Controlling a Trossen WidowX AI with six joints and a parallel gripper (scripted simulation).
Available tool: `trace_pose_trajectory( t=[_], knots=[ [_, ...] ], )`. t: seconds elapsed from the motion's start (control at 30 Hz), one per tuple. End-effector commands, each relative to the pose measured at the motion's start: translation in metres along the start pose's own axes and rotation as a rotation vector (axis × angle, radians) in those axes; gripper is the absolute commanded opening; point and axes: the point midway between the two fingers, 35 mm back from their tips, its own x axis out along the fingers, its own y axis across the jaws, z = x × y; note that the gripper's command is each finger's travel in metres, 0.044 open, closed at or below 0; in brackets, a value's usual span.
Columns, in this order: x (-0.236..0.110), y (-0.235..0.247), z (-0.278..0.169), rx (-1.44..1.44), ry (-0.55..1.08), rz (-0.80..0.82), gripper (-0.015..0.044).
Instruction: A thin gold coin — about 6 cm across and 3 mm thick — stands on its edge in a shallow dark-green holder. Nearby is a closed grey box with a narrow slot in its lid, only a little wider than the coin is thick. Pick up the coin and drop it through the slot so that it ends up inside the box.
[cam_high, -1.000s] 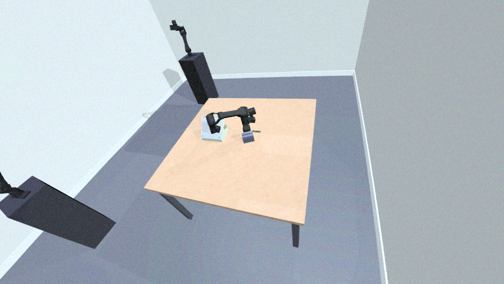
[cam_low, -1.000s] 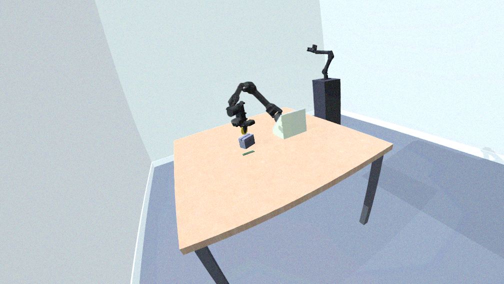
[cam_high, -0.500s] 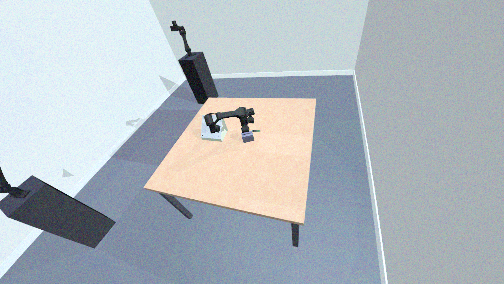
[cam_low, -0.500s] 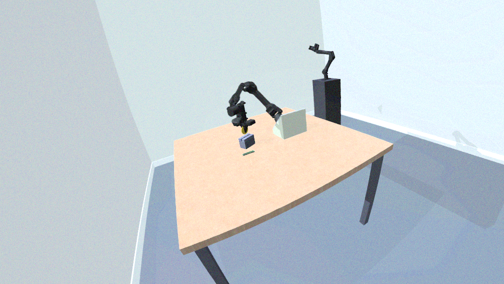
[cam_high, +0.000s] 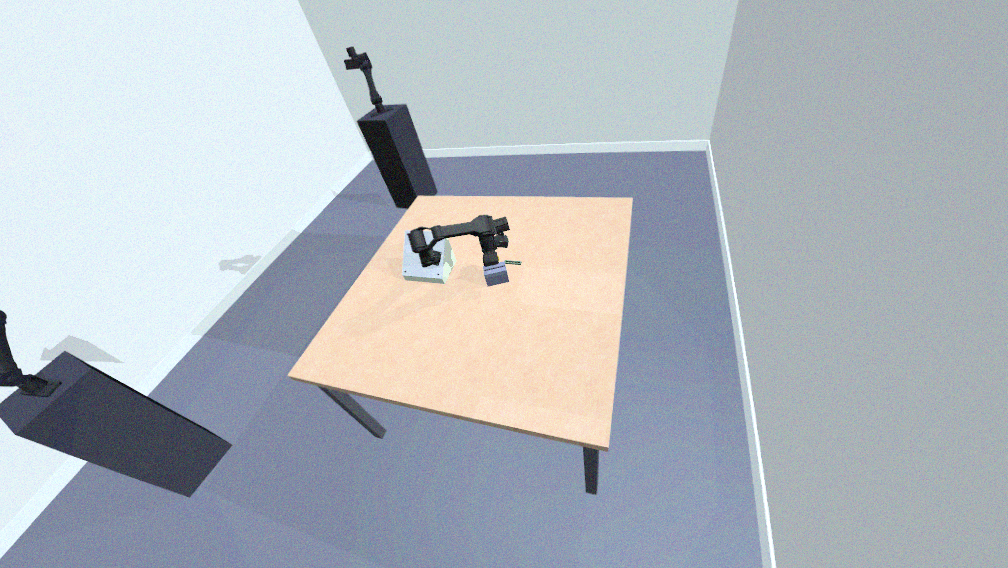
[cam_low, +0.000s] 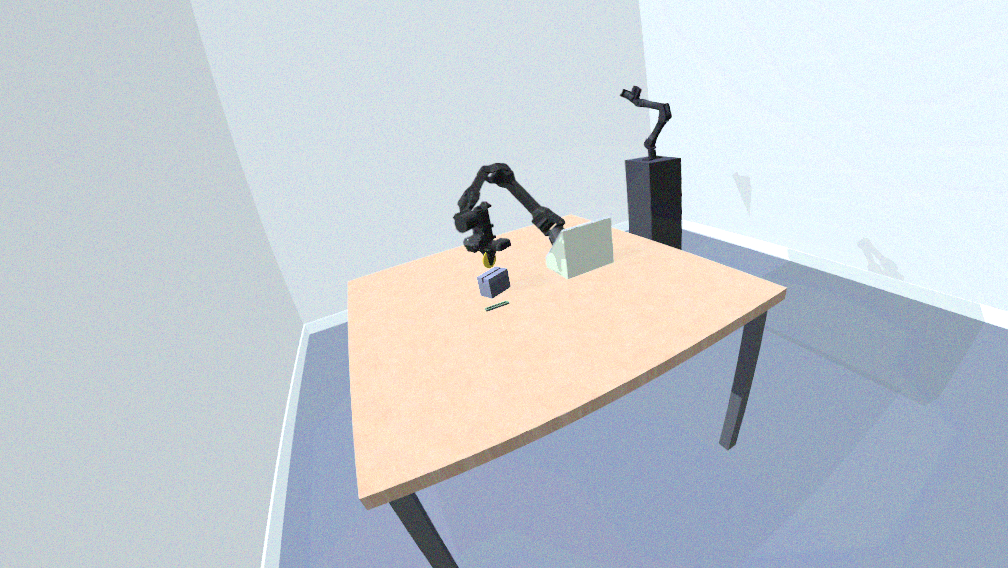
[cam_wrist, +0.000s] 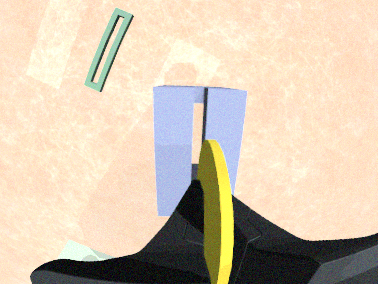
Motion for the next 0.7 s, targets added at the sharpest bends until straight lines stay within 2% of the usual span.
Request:
trace_pose_trajectory(
  t=[0.0,0.67],
  knots=[
    [0.0,0.0004,0.0003,0.0,0.0,0.0,0.0],
    [0.0095,-0.0012,0.0,-0.011,0.0,-0.001,0.0]
  ],
)
